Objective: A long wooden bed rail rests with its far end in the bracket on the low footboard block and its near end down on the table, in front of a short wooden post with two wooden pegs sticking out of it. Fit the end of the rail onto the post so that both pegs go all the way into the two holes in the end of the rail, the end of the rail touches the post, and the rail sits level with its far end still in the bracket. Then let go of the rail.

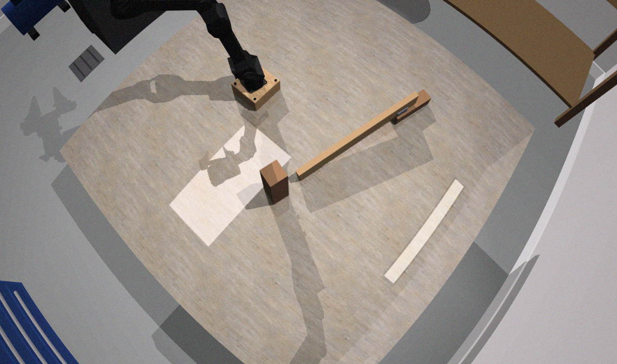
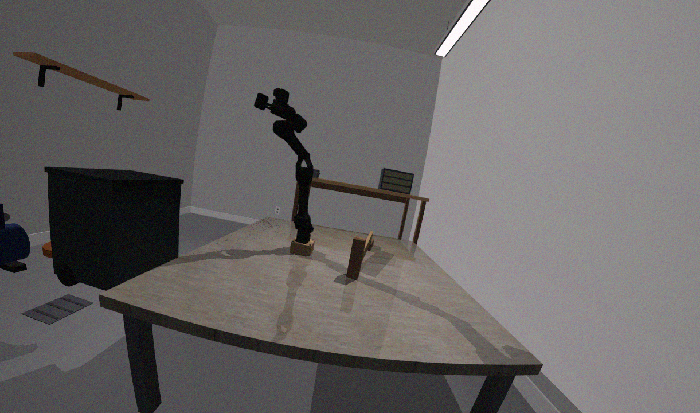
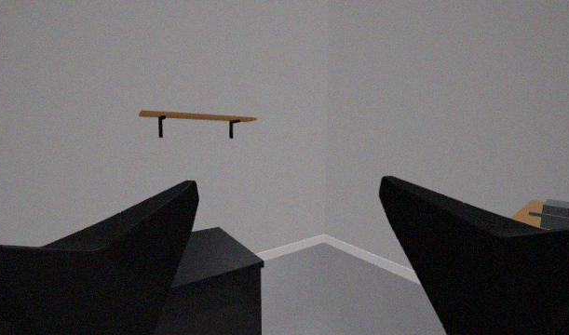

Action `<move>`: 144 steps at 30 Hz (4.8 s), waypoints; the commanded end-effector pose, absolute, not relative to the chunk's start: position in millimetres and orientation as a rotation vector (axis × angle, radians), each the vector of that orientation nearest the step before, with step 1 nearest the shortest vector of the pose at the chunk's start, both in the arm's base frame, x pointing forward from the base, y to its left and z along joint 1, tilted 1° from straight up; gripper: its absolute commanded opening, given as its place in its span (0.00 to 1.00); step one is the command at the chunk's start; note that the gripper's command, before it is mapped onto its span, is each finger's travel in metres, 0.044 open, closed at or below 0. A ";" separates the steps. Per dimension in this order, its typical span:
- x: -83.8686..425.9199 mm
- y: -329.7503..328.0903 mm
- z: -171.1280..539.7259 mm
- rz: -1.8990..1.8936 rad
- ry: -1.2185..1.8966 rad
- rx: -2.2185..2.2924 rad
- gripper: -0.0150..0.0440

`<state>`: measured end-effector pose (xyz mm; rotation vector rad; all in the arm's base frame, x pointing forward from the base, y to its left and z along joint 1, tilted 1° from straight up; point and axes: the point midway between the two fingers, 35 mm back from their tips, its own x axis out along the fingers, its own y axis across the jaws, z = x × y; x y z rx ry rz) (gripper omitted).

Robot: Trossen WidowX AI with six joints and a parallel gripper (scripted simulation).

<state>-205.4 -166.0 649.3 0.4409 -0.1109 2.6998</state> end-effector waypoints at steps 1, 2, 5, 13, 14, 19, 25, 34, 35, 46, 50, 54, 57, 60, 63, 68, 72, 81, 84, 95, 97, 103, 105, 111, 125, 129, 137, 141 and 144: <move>-205.2 -166.9 649.4 2.702 -0.115 0.442 0.98; -204.4 -169.5 649.6 2.707 -0.126 0.447 1.00; -198.6 -187.9 651.4 2.747 -0.206 0.483 1.00; -156.4 -273.7 651.3 2.905 -0.573 0.706 1.00; -149.2 -284.5 650.2 2.922 -0.620 0.741 1.00; -105.9 -336.1 640.6 2.991 -0.858 0.942 1.00; -59.6 -369.1 632.2 3.051 -0.990 1.149 1.00; 27.4 -415.5 601.8 3.077 -1.266 1.532 1.00; 38.4 -419.4 597.4 3.074 -1.298 1.581 1.00; 179.4 -440.2 524.7 2.886 -1.740 2.240 1.00; 235.2 -432.4 486.9 2.703 -1.935 2.526 1.00; 286.8 -412.0 454.6 2.490 -2.069 2.831 1.00; 322.3 -391.3 428.4 2.273 -2.174 3.055 1.00; 353.3 -367.1 399.7 1.991 -2.291 3.263 1.00; 381.9 -339.5 364.5 1.628 -2.430 3.441 1.00; 417.7 -284.6 306.0 0.917 -2.620 3.650 1.00; 434.0 -233.7 260.7 0.280 -2.721 3.716 1.00; 426.1 -110.3 168.2 -1.155 -2.763 3.452 1.00; 408.6 -69.8 138.6 -1.584 -2.731 3.222 1.00; 329.1 19.0 79.6 -2.373 -2.562 2.440 1.00; 329.1 19.0 79.6 -2.373 -2.562 2.440 1.00; 329.7 19.1 75.6 -2.373 -2.562 2.440 1.00; 330.2 19.2 72.4 -2.373 -2.562 2.440 1.00; 331.4 19.5 62.6 -2.373 -2.562 2.441 1.00; 332.8 20.2 40.1 -2.373 -2.562 2.440 1.00; 332.9 20.4 33.8 -2.373 -2.562 2.440 1.00; 332.7 20.8 21.1 -2.374 -2.562 2.440 1.00; 332.3 21.0 14.8 -2.374 -2.563 2.440 1.00; 332.0 21.1 10.4 -2.374 -2.563 2.440 1.00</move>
